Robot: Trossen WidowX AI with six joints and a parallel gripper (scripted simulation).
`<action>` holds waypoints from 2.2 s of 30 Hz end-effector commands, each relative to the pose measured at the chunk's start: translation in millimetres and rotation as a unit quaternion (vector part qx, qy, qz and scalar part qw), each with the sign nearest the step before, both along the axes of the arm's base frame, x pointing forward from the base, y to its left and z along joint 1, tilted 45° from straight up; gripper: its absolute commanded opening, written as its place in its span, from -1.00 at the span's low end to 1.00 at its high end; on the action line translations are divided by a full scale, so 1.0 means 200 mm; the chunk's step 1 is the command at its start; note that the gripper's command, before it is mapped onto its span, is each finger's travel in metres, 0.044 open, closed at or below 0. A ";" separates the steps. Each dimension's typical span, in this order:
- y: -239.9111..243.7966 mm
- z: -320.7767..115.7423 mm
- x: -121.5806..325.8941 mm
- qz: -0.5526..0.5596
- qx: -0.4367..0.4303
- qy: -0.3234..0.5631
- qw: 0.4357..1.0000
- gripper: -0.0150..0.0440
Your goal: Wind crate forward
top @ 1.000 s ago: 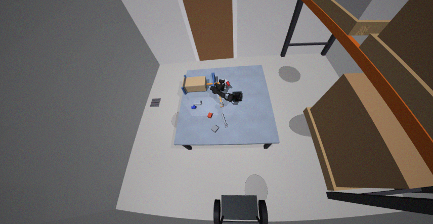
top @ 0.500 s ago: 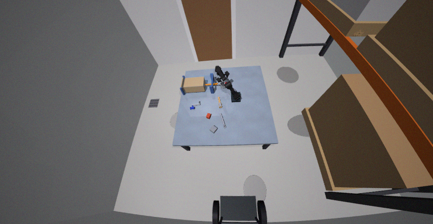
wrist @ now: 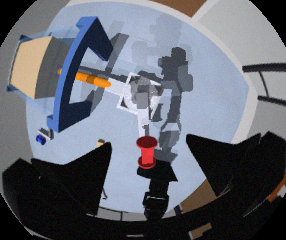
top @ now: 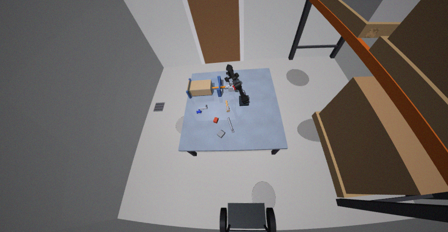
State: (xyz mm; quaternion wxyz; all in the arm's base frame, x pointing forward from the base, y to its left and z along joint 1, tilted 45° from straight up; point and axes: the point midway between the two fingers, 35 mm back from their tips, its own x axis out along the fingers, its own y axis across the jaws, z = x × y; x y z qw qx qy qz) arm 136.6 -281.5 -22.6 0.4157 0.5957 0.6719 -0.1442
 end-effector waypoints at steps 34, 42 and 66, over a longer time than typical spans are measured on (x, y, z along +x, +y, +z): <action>0.41 -0.41 0.03 -0.004 0.008 -0.002 1.000 1.00; 0.41 -0.43 0.04 -0.002 0.004 -0.002 1.000 0.91; 0.41 -0.43 0.04 -0.002 0.004 -0.002 1.000 -0.49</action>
